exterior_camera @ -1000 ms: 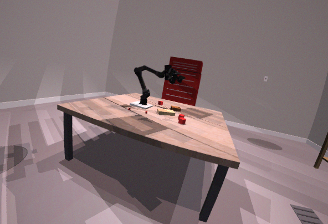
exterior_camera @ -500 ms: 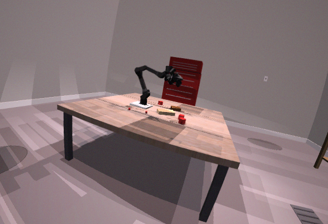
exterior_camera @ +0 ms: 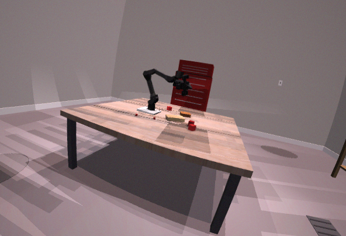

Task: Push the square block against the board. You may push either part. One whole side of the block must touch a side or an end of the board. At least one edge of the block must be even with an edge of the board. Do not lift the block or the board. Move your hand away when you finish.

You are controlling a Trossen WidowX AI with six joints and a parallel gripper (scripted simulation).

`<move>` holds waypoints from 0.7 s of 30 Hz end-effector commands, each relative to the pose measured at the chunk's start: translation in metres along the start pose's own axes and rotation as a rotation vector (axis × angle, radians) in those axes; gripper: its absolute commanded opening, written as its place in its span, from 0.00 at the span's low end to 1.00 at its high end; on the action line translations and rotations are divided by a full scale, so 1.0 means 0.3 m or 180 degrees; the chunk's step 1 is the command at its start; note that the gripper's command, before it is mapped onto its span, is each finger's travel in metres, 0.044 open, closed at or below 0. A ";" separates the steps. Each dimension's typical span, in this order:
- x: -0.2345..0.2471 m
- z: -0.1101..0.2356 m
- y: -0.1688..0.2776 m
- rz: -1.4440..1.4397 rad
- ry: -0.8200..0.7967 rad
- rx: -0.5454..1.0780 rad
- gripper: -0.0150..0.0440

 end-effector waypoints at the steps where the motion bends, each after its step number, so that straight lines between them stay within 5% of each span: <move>1: -0.017 -0.016 -0.021 0.0478 0.0153 -0.0063 0.25; 21: -0.090 -0.060 -0.125 0.2521 0.0948 -0.0115 0.25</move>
Point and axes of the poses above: the point midway between the two fingers, 35 mm back from their tips, its own z axis back along the fingers, its own x axis across the jaws, y = z × x, the point moved 9 cm from there along z, back along the fingers
